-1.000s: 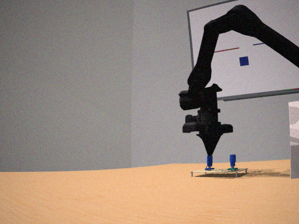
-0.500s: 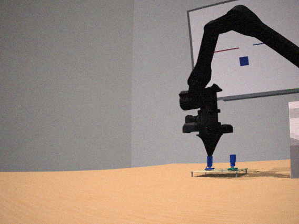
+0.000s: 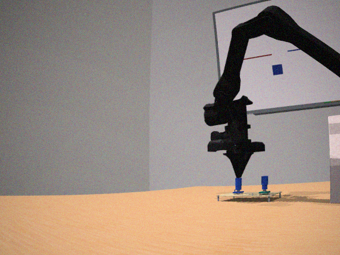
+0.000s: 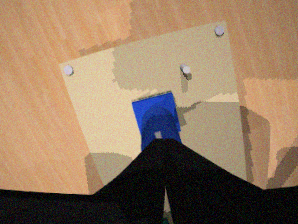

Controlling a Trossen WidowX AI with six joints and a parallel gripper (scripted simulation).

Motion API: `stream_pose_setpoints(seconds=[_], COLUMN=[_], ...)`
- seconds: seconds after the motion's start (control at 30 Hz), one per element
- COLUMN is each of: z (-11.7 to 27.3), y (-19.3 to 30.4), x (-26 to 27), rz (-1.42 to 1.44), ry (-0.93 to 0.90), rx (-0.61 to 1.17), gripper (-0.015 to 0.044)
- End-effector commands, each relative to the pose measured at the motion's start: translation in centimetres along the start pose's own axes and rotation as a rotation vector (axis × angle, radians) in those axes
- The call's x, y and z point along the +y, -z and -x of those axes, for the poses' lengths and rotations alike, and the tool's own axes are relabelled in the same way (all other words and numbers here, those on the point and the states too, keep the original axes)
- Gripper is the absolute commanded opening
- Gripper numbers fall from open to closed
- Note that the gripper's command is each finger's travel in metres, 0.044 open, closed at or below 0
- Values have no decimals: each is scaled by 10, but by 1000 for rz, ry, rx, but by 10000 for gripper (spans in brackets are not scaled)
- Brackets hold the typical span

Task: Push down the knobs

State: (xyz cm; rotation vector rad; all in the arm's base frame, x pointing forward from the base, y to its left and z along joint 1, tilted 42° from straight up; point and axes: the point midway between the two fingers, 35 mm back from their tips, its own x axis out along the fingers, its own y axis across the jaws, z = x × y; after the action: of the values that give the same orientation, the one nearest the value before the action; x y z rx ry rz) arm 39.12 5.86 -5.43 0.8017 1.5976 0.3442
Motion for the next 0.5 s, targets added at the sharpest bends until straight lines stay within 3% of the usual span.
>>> stream_pose_setpoints(seconds=[0.0,0.47], z=[-3,17], y=[0,0], x=[1,1], rz=[3,3], ry=[-5,-4], rx=[3,3], gripper=[0,0])
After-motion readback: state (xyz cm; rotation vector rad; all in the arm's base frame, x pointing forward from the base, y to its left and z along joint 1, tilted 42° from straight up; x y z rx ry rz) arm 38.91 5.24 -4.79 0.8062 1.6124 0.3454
